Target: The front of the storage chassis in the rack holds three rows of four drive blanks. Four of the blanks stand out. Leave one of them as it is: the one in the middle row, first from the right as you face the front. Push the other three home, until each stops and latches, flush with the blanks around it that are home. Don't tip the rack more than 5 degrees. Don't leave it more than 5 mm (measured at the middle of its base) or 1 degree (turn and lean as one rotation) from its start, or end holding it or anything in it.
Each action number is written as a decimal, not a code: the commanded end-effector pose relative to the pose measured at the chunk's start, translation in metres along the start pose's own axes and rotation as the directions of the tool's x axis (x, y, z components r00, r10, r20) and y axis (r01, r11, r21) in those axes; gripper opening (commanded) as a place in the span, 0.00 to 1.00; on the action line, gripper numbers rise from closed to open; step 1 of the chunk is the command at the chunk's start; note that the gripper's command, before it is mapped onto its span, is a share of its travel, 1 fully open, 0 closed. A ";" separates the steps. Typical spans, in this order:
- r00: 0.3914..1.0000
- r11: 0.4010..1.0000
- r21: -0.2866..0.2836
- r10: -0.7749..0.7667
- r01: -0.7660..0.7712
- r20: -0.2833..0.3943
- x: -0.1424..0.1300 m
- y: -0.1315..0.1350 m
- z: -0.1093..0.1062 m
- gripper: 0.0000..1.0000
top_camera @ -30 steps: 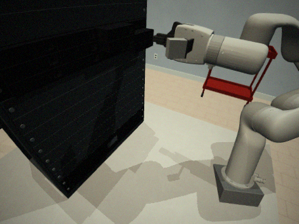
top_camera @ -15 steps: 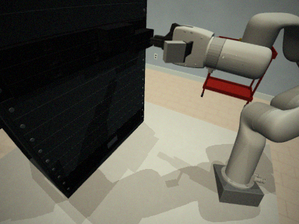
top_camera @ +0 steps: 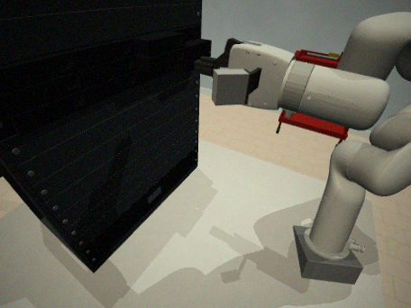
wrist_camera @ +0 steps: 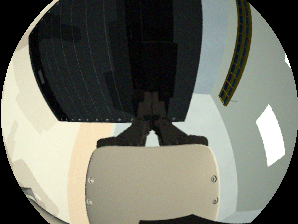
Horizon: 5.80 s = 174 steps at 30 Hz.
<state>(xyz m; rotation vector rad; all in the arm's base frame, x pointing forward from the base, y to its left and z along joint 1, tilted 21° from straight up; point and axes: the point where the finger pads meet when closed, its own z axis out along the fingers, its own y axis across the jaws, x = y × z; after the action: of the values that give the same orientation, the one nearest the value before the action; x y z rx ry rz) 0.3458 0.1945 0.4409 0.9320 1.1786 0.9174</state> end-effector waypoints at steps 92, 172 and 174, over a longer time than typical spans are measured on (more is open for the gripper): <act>1.000 1.000 -0.002 0.002 -0.002 0.009 0.013 0.003 0.082 0.00; 1.000 1.000 -0.002 0.002 -0.002 0.009 0.012 0.003 0.097 0.00; 1.000 1.000 -0.002 0.002 -0.002 0.009 0.012 0.003 0.097 0.00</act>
<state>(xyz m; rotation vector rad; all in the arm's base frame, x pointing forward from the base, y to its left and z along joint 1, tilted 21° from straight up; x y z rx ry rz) 0.4410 0.1964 0.4509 0.9338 1.1695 0.9133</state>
